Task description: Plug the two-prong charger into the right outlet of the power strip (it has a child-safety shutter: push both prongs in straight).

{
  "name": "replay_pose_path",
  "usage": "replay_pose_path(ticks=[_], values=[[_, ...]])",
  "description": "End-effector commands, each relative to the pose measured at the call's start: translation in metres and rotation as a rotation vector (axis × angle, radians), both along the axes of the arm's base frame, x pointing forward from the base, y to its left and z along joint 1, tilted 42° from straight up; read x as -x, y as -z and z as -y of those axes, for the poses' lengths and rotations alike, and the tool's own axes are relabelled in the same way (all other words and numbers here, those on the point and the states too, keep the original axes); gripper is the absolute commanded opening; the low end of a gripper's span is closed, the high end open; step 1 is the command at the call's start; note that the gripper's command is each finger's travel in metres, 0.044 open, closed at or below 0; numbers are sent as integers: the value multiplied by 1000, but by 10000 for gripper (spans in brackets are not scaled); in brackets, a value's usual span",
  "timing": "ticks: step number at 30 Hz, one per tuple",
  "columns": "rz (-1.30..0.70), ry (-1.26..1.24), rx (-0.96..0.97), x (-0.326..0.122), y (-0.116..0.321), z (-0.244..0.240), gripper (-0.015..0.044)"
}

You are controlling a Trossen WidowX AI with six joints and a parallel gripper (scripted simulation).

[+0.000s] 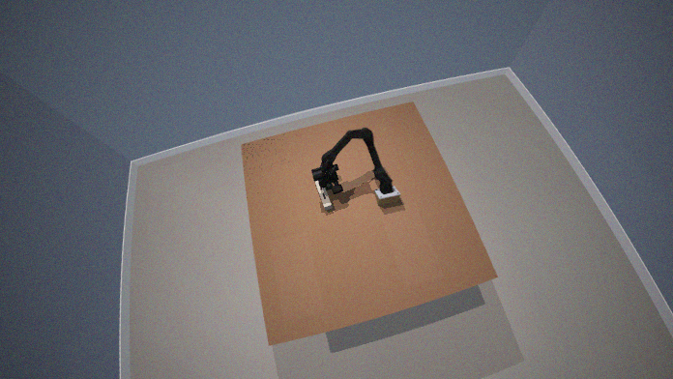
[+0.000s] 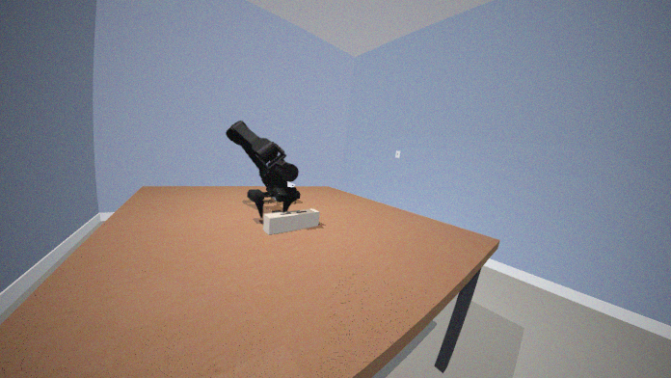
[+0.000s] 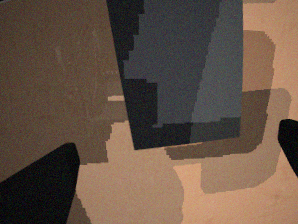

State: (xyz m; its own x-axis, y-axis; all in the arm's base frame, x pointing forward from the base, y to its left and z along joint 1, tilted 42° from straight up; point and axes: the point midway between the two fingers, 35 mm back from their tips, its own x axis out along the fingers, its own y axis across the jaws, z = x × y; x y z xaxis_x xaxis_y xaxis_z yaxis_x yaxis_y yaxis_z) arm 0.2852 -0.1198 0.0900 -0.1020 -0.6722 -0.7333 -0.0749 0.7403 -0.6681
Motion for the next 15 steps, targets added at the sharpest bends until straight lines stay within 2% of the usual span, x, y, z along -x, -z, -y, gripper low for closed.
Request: replay_pose_path(ticks=[1, 15], values=[[-3, -2, 2, 5, 0, 1, 440], [-4, -2, 2, 21, -1, 1, 440]])
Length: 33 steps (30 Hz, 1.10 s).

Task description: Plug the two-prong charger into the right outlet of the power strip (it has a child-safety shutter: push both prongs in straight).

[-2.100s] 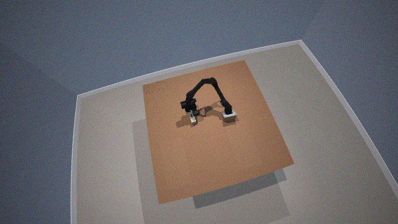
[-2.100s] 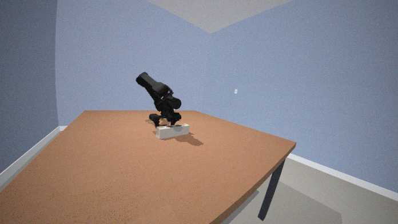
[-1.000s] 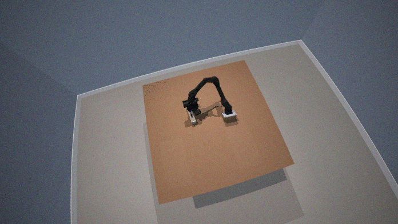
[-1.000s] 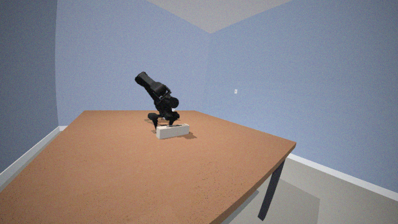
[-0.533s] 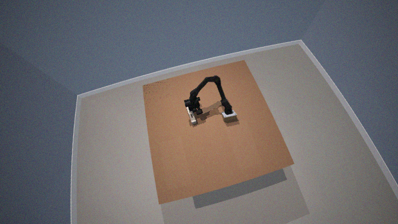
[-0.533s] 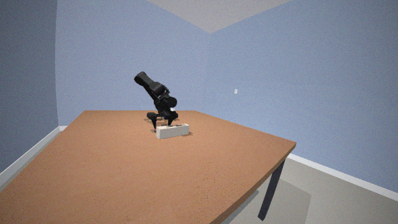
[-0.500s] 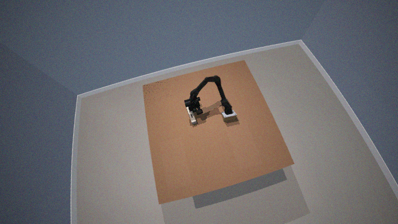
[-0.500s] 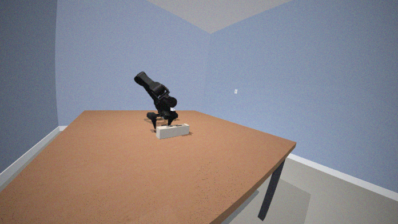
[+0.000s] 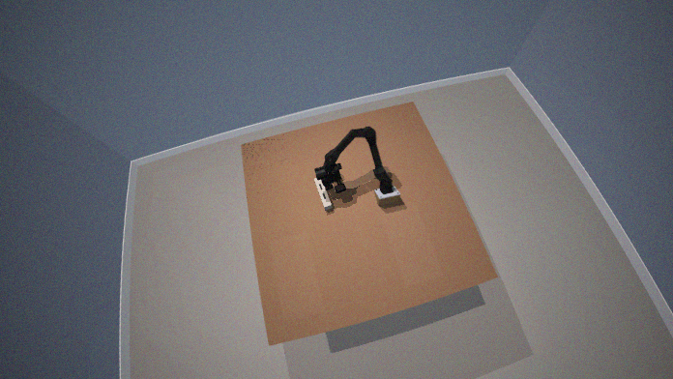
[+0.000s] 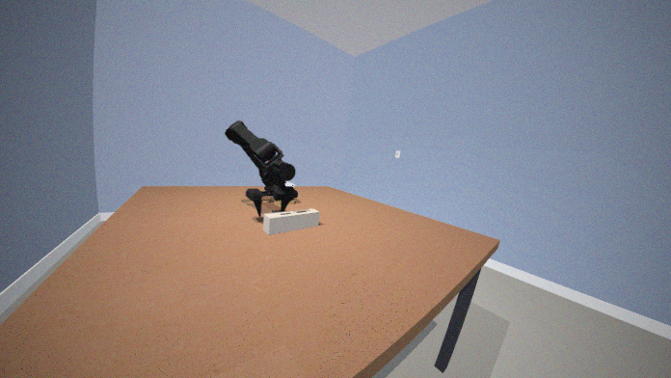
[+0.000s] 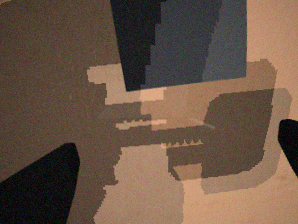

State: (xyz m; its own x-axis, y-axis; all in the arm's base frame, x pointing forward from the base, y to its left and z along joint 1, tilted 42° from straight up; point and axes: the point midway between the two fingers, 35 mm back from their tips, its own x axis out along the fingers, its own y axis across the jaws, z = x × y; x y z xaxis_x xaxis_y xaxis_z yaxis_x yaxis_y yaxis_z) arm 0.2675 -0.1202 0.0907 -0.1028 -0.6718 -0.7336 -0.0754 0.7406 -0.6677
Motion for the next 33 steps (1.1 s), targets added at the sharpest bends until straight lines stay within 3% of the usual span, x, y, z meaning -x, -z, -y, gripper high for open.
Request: replay_pose_path(ticks=[1, 7, 17, 33], values=[[-3, -2, 2, 5, 0, 1, 440], [28, -24, -7, 4, -3, -3, 440], [433, -397, -51, -16, -53, -50, 440], [441, -404, -51, -16, -54, -51, 440]])
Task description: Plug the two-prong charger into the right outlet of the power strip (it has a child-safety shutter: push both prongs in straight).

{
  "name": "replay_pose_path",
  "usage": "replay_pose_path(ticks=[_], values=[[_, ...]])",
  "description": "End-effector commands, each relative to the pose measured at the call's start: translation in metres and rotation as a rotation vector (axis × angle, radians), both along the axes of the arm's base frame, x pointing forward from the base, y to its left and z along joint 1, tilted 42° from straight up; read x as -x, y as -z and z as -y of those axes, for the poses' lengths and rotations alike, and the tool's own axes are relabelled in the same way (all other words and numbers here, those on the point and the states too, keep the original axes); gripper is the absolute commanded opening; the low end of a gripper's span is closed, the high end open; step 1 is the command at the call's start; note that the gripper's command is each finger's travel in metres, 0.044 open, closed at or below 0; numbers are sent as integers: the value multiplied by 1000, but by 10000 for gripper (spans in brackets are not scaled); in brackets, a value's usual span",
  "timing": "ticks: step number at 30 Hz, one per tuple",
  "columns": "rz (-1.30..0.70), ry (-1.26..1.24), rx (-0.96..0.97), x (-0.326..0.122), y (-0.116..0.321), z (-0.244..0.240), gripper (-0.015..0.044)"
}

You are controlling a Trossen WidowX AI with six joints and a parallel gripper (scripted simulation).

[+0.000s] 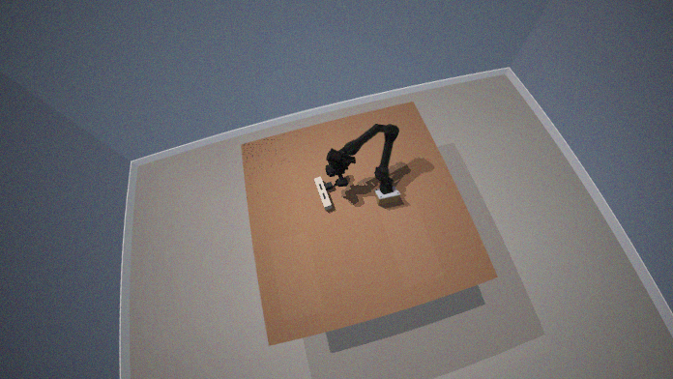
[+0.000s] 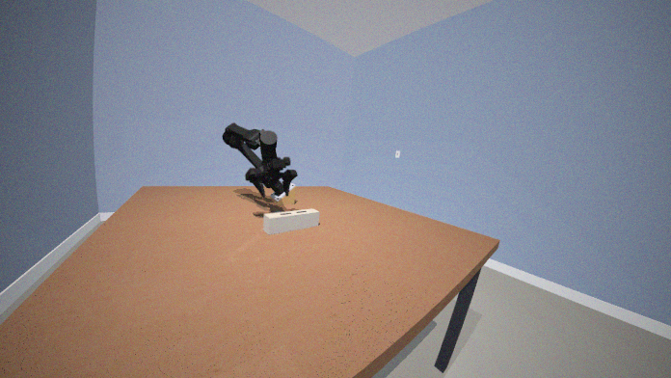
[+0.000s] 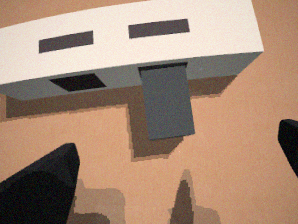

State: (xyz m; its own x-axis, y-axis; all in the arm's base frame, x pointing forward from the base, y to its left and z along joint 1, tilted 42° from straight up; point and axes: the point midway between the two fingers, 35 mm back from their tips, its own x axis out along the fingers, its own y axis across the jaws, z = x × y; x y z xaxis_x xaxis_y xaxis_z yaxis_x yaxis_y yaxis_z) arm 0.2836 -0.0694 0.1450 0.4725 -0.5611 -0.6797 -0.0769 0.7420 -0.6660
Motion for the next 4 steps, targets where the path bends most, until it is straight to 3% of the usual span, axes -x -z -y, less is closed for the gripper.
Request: replay_pose_path(ticks=[1, 4], values=[[-1, -5, -2, 0, 0, 0, 440], [-1, -5, -2, 0, 0, 0, 440]])
